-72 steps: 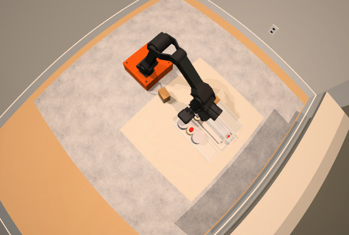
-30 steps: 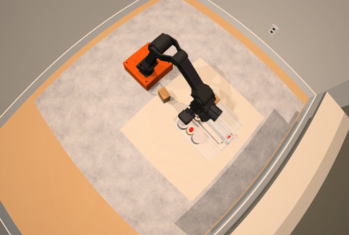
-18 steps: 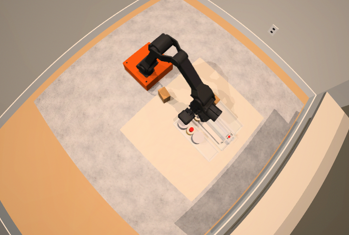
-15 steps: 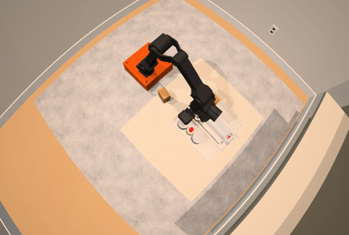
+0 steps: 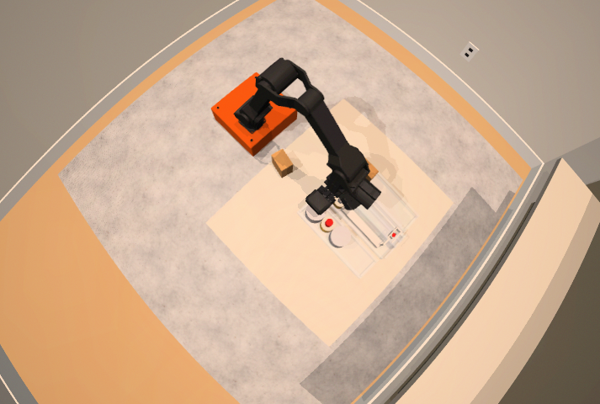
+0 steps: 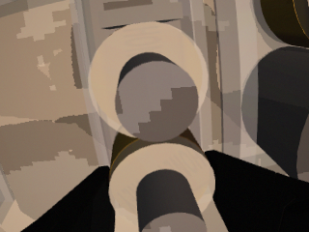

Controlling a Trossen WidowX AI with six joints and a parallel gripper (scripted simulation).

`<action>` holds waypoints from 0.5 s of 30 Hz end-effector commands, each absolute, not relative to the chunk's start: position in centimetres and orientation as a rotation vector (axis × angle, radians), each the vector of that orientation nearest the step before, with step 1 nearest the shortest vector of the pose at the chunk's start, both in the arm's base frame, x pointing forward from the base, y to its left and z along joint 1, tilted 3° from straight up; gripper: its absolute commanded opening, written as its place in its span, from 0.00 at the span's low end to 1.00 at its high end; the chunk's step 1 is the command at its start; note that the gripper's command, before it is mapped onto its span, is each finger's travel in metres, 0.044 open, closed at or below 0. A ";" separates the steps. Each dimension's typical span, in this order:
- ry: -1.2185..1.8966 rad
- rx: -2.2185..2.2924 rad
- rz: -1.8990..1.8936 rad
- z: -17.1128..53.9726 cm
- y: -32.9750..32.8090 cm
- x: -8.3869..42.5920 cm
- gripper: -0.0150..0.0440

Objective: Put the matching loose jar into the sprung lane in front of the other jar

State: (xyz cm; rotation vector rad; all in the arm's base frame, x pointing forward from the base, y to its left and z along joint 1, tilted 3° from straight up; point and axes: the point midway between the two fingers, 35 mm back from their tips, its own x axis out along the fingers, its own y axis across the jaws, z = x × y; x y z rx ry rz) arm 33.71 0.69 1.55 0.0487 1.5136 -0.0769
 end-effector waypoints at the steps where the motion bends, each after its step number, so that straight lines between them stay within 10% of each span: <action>1: 1.500 0.045 -0.075 1.4 0.7 34.0 0.25; 15: 1.500 0.045 -0.075 1.1 0.7 33.9 0.25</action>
